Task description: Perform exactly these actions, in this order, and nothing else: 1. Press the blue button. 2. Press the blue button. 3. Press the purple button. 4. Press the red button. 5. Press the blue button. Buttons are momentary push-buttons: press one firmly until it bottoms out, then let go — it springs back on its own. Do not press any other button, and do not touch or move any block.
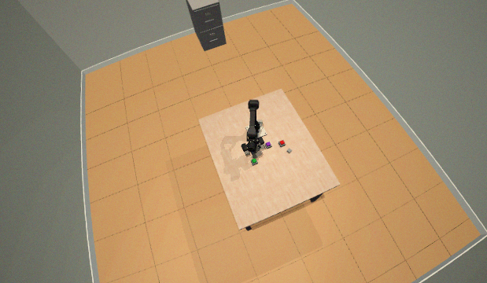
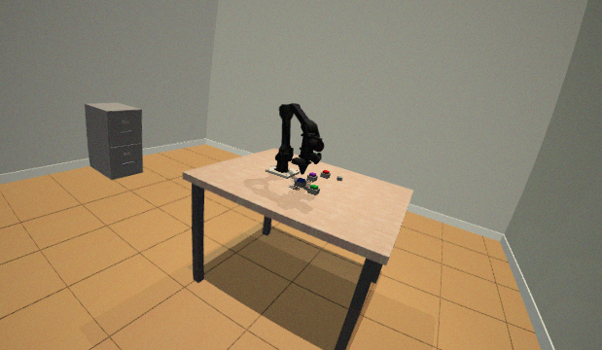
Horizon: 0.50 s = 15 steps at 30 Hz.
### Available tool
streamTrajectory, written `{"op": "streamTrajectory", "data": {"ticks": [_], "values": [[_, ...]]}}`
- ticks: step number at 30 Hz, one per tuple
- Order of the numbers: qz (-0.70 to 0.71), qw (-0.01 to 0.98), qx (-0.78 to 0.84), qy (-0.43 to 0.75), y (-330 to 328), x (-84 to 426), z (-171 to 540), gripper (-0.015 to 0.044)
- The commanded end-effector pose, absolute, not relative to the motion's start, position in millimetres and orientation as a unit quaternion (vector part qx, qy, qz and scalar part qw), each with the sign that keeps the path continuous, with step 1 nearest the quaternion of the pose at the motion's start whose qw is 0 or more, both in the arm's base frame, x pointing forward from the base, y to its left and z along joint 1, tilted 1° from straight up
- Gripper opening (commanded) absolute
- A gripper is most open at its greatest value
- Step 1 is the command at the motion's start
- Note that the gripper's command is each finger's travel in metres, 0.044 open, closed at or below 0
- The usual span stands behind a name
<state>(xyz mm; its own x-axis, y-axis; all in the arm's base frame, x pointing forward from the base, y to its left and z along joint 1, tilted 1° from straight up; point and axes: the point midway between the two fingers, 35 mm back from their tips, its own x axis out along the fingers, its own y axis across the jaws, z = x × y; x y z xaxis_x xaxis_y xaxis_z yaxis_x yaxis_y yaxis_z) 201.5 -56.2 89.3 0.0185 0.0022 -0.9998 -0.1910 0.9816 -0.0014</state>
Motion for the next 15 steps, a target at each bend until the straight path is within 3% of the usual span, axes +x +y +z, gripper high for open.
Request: {"op": "streamTrajectory", "data": {"ticks": [1,15], "values": [[0.069,0.708,-0.070,0.699,-57,200,87,0.0020],[0.069,0.708,-0.070,0.699,-57,201,71,0.0020]]}}
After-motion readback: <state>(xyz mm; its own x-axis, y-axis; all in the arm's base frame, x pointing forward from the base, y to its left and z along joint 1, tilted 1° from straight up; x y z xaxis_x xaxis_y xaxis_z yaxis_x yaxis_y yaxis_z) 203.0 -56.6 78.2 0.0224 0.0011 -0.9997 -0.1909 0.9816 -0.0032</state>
